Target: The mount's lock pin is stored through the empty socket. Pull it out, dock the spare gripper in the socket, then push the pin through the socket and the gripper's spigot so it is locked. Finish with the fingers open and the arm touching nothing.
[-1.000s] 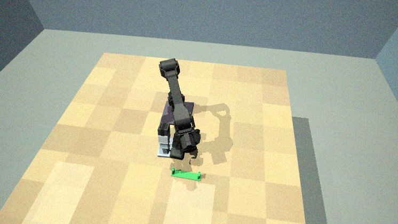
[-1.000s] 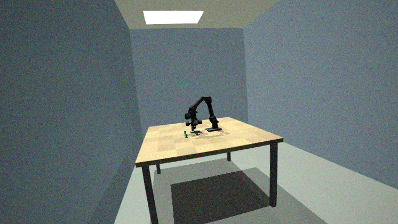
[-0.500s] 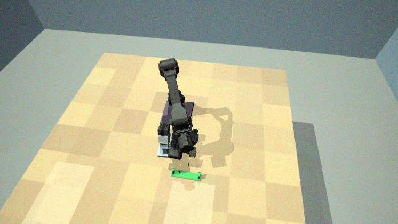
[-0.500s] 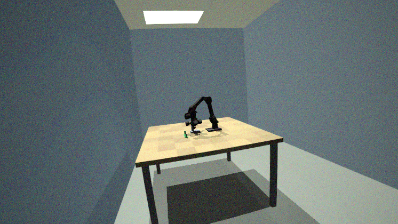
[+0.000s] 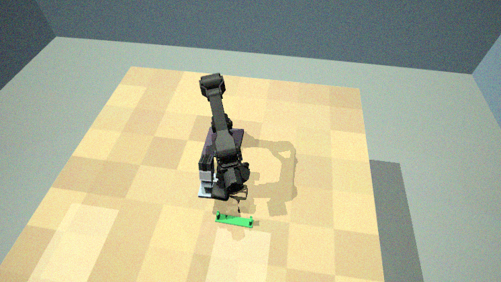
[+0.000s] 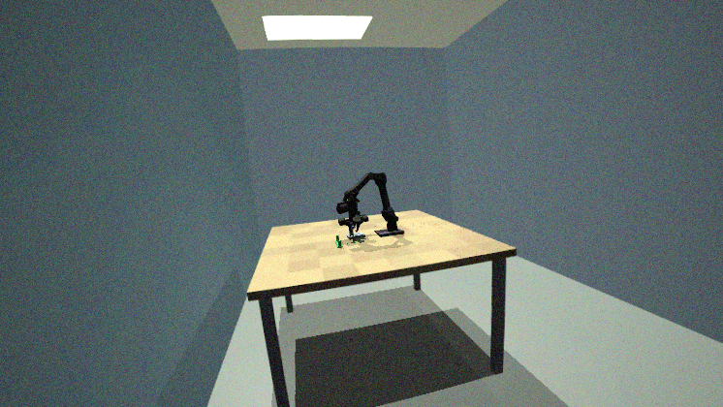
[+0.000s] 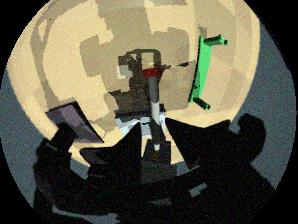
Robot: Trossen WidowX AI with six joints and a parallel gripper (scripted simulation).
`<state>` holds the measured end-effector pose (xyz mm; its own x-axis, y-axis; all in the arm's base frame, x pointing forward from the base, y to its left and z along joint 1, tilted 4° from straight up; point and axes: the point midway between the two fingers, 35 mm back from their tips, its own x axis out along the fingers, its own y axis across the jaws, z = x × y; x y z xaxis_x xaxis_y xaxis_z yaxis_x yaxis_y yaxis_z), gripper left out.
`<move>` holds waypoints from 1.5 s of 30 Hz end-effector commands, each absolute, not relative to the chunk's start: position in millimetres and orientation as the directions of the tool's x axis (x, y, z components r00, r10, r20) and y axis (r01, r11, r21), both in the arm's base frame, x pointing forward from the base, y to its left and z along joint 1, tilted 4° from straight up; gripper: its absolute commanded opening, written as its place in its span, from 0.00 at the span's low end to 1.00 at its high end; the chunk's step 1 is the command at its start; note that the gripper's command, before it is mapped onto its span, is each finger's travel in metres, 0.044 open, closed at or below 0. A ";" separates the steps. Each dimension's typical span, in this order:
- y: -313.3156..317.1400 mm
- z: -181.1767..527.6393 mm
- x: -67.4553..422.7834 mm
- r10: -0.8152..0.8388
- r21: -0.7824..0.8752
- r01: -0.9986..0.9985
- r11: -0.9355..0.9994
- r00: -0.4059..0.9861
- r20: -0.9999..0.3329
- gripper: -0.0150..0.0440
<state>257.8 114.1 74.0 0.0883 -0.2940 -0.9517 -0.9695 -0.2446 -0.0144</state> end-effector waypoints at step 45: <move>170.0 144.9 244.7 -0.295 -0.037 -0.965 -0.260 0.116 -0.948 0.95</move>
<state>244.4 169.9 145.2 0.1148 -0.2962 -0.9482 -0.9658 -0.2568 -0.0367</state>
